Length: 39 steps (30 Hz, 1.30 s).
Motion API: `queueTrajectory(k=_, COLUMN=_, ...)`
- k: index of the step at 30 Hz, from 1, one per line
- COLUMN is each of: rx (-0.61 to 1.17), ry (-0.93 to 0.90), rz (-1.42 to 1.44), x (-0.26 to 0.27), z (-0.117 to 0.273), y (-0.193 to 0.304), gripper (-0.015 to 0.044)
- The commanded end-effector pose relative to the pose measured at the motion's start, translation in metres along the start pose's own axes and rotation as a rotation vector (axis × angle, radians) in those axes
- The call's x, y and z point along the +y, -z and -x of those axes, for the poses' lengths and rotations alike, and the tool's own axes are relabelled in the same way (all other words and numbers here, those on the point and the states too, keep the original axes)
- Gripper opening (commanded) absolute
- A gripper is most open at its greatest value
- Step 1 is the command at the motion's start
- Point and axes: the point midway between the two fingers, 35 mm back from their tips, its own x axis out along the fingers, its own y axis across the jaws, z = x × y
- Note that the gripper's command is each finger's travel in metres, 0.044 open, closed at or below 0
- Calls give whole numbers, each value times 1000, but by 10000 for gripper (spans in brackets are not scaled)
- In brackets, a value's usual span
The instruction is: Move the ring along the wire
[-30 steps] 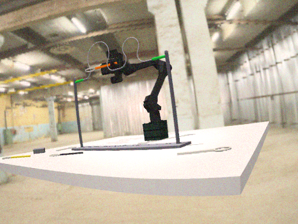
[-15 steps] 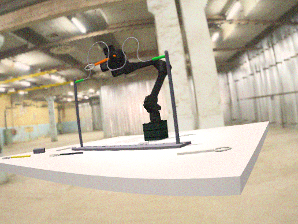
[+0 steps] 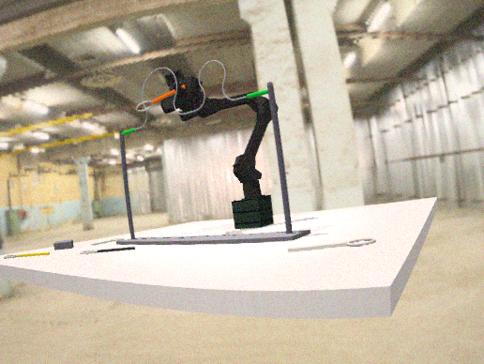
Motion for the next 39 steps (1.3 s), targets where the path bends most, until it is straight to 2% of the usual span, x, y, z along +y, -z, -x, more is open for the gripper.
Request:
queueTrajectory(k=1, rx=3, ry=12, rz=27, x=2, z=0, y=0, gripper=-150)
queueTrajectory(k=39, rx=-1, ry=237, rz=394, x=-9, z=1, y=-3, gripper=-150)
